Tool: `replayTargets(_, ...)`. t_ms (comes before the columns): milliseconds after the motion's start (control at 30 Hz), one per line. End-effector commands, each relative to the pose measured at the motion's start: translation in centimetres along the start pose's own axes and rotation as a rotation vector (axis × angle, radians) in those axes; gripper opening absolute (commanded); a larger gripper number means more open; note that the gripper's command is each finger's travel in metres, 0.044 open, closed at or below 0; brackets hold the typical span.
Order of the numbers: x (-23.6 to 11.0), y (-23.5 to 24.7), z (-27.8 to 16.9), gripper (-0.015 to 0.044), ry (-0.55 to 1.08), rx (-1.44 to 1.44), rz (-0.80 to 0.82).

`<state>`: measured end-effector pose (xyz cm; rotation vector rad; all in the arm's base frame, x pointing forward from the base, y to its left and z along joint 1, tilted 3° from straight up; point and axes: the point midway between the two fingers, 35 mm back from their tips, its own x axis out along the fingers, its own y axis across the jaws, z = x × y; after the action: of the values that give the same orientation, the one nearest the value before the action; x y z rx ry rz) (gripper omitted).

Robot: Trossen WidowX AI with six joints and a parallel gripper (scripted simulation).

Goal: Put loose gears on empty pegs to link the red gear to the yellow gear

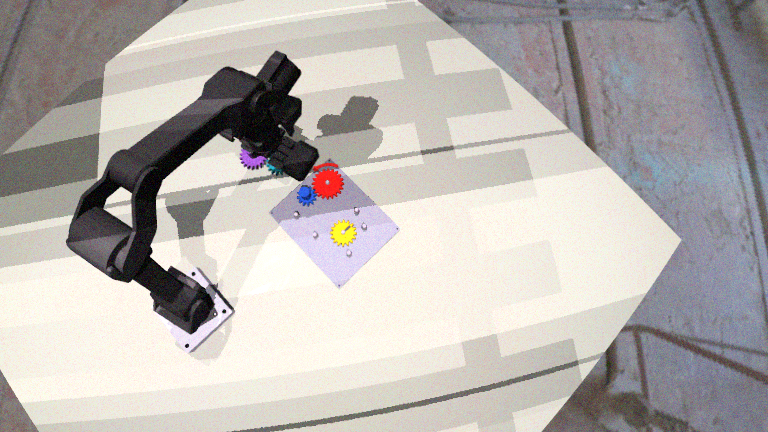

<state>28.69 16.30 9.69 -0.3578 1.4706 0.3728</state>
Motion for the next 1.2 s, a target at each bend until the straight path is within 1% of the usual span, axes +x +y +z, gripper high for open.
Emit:
replayTargets(0,-1.1,0.0,0.4,0.0000,-0.012,0.005,0.000)
replayTargets(1167,-8.8,0.0,-0.1,0.0000,-0.012,0.005,0.000)
